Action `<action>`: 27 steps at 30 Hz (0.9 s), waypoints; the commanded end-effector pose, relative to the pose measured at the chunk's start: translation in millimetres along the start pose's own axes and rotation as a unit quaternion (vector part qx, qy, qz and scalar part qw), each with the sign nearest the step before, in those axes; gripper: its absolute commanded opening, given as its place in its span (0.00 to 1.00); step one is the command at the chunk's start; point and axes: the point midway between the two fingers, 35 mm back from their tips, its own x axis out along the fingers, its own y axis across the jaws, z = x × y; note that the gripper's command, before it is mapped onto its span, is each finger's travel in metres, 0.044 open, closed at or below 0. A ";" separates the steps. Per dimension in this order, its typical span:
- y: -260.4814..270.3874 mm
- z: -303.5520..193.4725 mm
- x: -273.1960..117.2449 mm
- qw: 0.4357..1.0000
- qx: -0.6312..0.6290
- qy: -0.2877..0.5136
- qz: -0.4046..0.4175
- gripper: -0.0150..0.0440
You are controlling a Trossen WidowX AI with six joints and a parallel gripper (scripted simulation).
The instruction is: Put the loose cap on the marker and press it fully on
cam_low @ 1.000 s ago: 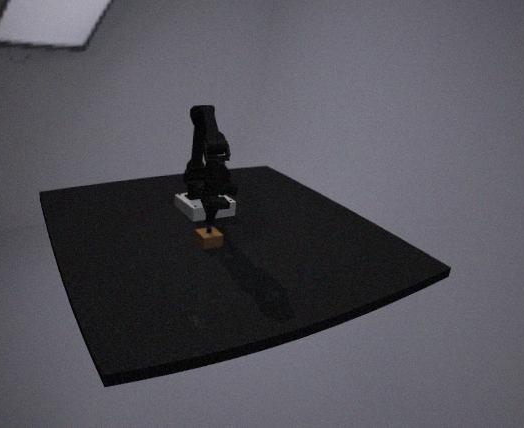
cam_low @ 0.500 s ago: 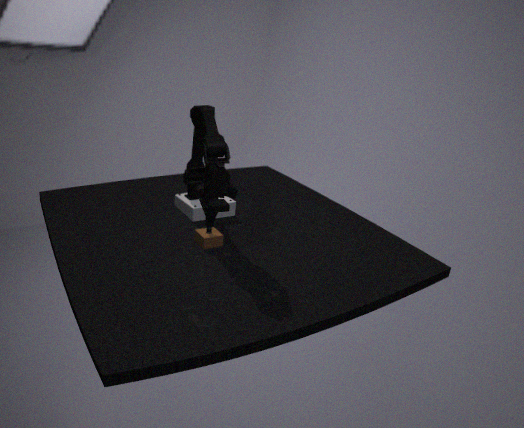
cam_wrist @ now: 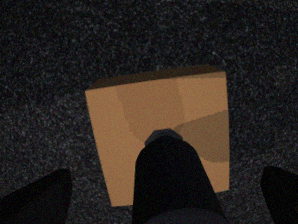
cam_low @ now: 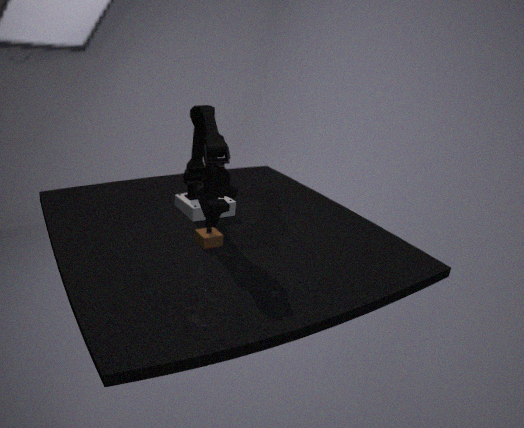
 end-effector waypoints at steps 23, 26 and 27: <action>0.0 -0.6 -68.2 0.855 0.519 0.000 -0.001 0.42; 0.0 -0.8 -66.5 0.778 0.629 0.000 -0.001 0.29; 0.0 -0.8 -66.3 0.763 0.646 0.000 -0.001 0.25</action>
